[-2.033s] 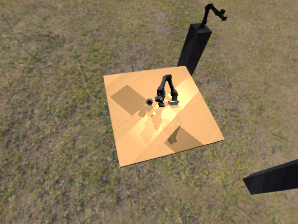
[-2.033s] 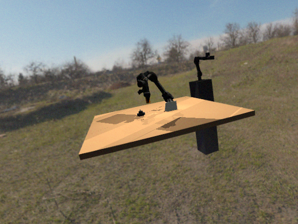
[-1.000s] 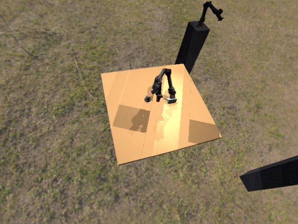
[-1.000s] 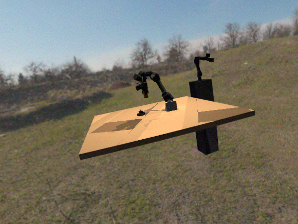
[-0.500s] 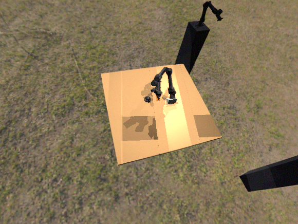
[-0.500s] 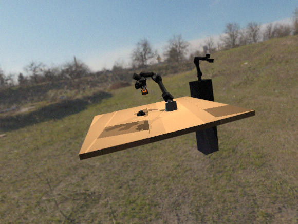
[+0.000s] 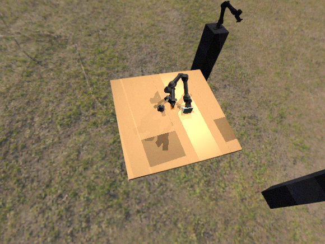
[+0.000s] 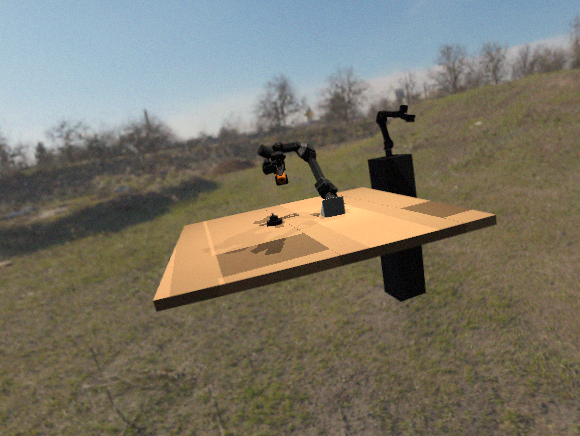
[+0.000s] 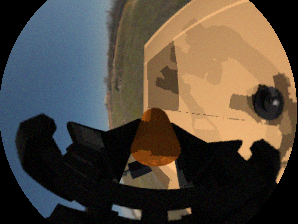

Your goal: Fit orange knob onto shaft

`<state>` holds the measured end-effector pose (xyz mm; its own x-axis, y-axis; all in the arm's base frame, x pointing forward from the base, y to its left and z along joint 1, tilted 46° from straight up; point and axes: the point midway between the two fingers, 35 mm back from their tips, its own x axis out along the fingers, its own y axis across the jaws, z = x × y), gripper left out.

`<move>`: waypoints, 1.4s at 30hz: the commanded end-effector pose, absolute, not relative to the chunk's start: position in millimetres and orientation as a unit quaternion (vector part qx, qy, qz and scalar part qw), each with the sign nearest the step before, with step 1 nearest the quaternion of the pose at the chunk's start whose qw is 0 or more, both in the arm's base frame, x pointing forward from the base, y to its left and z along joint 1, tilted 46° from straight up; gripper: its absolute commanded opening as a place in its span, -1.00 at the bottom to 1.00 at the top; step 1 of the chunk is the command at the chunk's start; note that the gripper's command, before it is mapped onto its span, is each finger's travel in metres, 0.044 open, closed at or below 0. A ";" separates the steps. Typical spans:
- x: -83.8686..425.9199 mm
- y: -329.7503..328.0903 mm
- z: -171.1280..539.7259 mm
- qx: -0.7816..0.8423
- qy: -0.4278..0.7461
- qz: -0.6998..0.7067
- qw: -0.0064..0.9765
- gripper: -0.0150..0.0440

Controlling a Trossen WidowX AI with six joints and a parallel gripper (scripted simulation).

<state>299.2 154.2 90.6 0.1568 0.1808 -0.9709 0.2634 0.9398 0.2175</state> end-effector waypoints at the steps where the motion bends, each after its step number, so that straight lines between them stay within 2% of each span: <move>1: 299.3 155.7 94.1 0.186 0.642 -0.004 0.744 -0.49; 42: 298.3 148.3 83.3 0.161 0.649 -0.034 0.743 -0.49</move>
<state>298.1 148.2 86.3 0.1646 0.1933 -0.9672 0.2621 0.9368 0.2318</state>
